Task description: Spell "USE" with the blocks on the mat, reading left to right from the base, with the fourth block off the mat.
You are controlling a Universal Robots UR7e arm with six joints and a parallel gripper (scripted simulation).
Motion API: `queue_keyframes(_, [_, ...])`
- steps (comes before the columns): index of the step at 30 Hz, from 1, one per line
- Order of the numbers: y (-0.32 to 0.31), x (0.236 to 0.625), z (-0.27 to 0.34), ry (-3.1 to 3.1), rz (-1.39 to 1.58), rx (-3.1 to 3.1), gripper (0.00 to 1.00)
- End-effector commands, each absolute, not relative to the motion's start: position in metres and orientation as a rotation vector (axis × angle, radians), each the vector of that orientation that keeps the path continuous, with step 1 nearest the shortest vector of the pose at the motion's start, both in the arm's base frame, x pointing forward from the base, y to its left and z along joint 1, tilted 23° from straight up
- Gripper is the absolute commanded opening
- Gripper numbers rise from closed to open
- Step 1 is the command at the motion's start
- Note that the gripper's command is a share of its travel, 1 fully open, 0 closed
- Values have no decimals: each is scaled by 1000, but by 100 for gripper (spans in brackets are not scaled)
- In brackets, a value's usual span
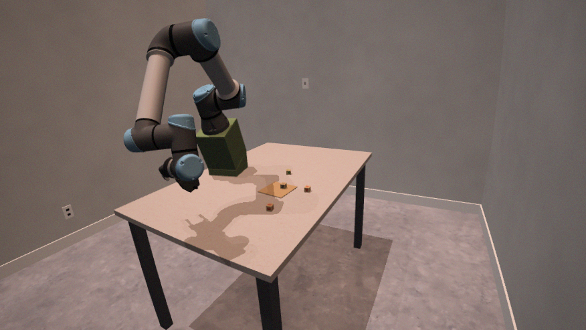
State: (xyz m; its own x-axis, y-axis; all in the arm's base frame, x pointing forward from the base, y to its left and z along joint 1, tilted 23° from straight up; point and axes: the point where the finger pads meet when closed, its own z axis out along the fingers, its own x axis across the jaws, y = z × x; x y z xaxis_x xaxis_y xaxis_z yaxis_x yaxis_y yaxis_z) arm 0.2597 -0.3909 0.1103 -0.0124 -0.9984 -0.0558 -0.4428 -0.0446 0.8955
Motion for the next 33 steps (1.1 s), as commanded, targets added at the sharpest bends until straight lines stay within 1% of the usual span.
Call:
queue_keyframes(1, [-391, 260, 111, -1535, -1013, 1569, 100])
queue_keyframes(33, [-386, 261, 108, -1542, -1000, 1580, 100])
